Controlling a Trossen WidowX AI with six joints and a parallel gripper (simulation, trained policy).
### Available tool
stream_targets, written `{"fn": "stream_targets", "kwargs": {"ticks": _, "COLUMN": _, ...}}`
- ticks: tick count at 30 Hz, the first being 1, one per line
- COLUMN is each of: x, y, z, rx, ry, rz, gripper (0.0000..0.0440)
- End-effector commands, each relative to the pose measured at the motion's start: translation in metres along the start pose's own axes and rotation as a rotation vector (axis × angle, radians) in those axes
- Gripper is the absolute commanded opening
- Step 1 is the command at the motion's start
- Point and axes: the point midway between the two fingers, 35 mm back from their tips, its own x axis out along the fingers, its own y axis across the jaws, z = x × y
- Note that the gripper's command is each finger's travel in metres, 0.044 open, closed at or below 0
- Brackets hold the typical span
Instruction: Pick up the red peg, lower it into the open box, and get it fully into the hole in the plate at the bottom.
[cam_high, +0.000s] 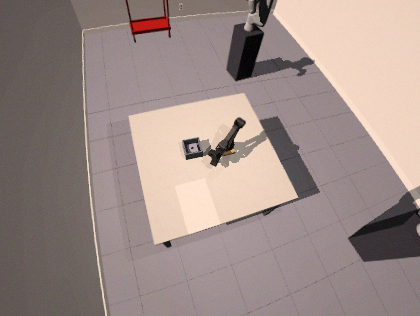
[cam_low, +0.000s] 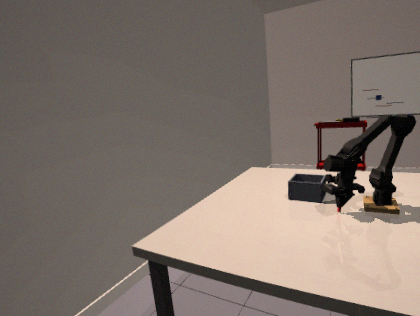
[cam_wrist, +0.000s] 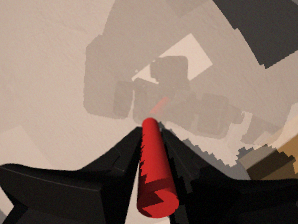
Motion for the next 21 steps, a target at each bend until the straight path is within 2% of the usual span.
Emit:
{"fn": "stream_targets", "kwargs": {"ticks": 1, "x": -0.011, "y": 0.005, "z": 0.01, "rx": -0.026, "ry": -0.043, "rz": 0.015, "gripper": 0.0}}
{"fn": "stream_targets", "kwargs": {"ticks": 21, "x": -0.076, "y": 0.025, "z": 0.085, "rx": -0.07, "ry": -0.251, "rz": 0.017, "gripper": 0.0}}
